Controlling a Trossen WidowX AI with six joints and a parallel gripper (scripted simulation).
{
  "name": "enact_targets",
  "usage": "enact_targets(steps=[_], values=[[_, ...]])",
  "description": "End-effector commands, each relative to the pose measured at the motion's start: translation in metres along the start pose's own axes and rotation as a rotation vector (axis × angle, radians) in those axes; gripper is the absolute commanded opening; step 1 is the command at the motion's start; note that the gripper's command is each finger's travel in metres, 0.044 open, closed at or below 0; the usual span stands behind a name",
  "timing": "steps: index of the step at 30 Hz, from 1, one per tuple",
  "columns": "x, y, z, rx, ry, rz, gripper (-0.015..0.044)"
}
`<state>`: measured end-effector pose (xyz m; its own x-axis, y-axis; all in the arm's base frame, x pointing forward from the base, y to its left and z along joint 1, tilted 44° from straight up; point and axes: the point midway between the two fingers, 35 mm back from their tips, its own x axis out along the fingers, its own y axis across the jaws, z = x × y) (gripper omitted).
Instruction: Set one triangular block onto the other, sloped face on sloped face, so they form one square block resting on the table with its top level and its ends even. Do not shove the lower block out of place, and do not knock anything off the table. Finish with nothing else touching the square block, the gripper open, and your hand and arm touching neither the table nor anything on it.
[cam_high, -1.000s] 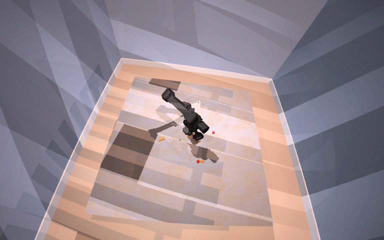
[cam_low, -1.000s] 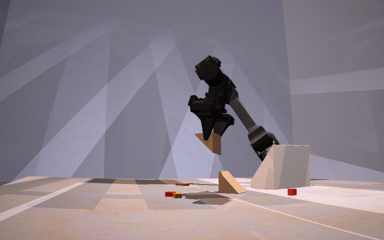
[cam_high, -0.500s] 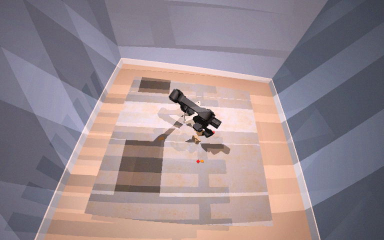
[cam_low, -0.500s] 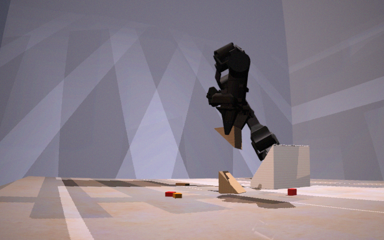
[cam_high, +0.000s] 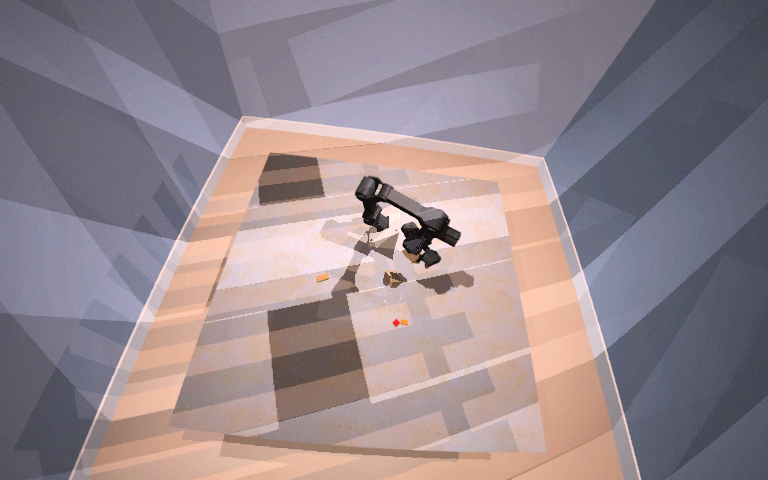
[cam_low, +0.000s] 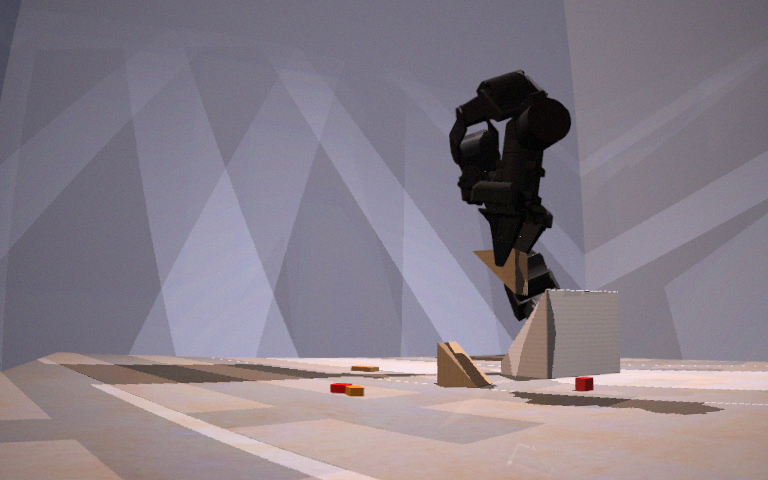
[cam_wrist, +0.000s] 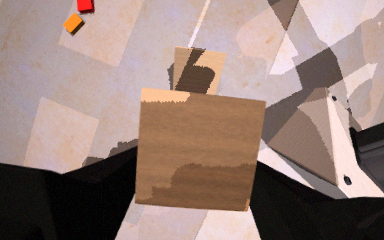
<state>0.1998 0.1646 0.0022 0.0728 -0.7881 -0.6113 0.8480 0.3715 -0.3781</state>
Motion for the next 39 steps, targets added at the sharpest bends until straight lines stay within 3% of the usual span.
enact_targets(steps=[1, 26, 39], values=[[0.006, 0.0, 0.0, 0.014, 0.003, -0.009, 0.0], [0.105, -0.002, 0.027, 0.016, -0.002, -0.011, 0.0], [0.108, -0.002, 0.026, 0.016, 0.001, -0.006, 0.0]])
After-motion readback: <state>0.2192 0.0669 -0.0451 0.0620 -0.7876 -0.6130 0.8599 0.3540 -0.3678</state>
